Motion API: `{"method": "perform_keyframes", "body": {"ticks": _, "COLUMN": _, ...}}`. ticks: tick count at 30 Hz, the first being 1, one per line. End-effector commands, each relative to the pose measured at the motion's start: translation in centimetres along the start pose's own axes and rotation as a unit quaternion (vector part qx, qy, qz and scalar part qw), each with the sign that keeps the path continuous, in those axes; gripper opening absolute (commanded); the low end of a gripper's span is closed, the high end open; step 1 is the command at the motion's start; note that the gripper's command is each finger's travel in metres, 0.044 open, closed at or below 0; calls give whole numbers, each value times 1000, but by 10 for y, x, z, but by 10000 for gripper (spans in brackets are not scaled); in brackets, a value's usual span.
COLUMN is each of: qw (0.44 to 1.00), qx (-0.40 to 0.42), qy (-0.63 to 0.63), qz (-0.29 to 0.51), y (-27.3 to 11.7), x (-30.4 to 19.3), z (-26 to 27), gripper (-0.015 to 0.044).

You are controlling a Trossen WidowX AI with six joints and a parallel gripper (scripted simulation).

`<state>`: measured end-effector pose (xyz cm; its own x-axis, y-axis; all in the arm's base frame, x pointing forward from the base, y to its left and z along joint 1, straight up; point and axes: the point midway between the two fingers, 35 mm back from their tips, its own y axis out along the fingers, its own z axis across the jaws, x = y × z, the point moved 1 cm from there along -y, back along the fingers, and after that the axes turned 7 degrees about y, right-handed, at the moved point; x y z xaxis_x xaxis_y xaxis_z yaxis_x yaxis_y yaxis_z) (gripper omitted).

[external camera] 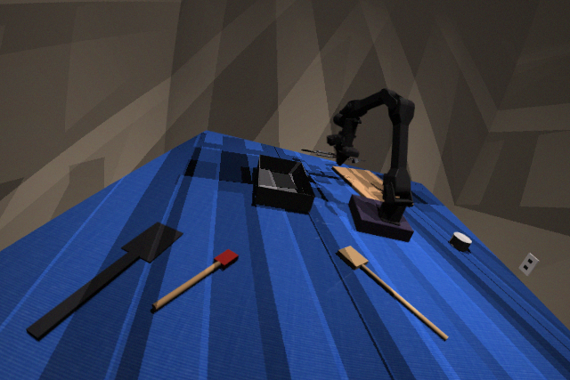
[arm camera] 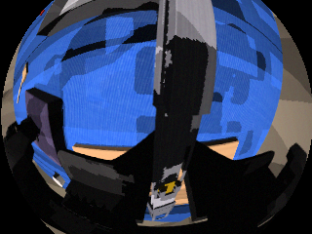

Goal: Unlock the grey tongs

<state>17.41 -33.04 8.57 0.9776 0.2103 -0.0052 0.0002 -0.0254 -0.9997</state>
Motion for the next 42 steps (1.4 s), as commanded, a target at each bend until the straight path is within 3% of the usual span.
{"method": "perform_keyframes", "body": {"ticks": 1, "qw": 996, "qx": -1, "qy": 88, "qz": -4, "y": -1, "x": -6, "z": -3, "gripper": -150}}
{"method": "perform_keyframes", "body": {"ticks": 11, "qw": 960, "qx": -1, "qy": 280, "qz": -4, "y": -1, "x": -21, "z": -8, "gripper": -150}}
{"method": "perform_keyframes", "body": {"ticks": 21, "qw": 887, "qx": -1, "qy": 462, "qz": -3, "y": -1, "x": -38, "z": -12, "gripper": -150}}
{"method": "perform_keyframes", "body": {"ticks": 42, "qw": 628, "qx": -1, "qy": 778, "qz": -3, "y": -1, "x": -71, "z": -19, "gripper": -150}}
